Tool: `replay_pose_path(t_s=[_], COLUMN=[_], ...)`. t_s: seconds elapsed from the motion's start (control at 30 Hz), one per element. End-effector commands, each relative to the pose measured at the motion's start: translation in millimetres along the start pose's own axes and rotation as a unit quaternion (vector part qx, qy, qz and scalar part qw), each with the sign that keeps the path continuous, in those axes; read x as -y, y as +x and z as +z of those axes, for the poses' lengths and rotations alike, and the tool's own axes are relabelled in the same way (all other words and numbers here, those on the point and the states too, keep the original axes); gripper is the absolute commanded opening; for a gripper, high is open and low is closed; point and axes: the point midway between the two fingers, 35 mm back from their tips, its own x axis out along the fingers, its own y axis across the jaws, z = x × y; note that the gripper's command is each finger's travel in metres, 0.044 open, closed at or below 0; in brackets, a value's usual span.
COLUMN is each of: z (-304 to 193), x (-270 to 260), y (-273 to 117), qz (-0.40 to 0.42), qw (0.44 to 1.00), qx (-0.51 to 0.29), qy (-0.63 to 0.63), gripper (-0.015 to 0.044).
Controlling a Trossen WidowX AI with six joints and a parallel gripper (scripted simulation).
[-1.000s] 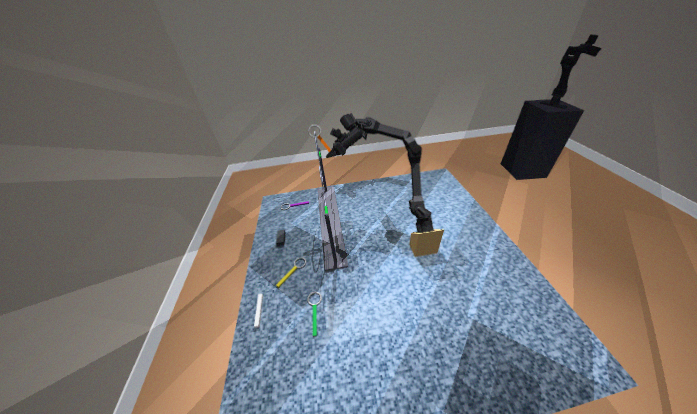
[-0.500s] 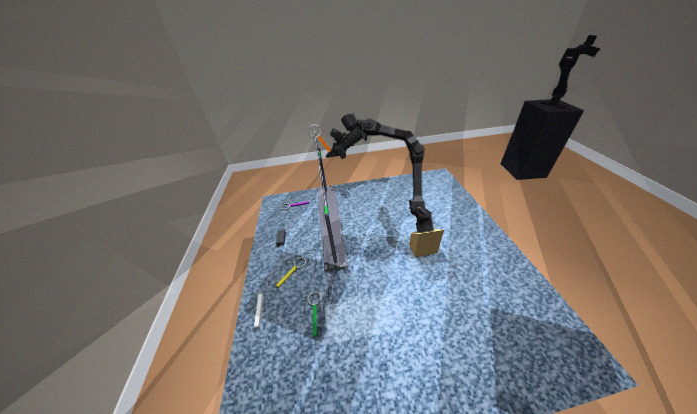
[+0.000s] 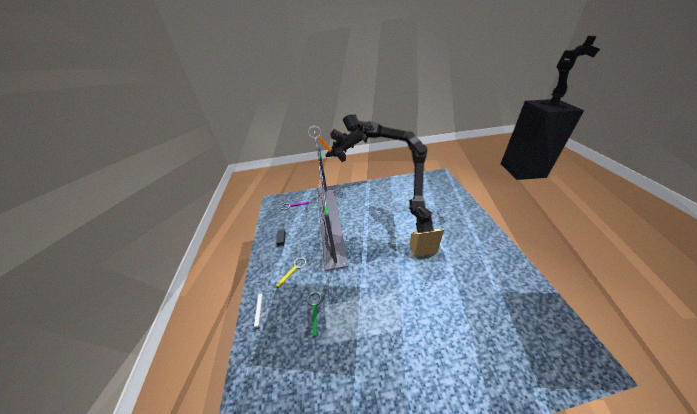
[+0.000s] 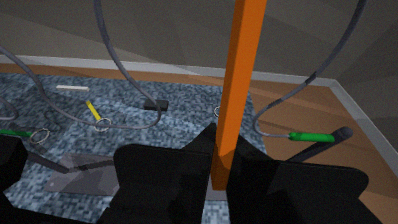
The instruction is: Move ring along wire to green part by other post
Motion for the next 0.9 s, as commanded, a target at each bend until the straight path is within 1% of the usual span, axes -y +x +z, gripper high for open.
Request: replay_pose_path(t_s=[0.0, 0.87], z=[-1, 1], x=[2, 12], y=[0, 0], qz=[-0.017, -0.102], qw=[1.000, 0.981], qx=[0.001, 0.018], qy=[-0.026, -0.166], gripper=[-0.0150, -0.0150])
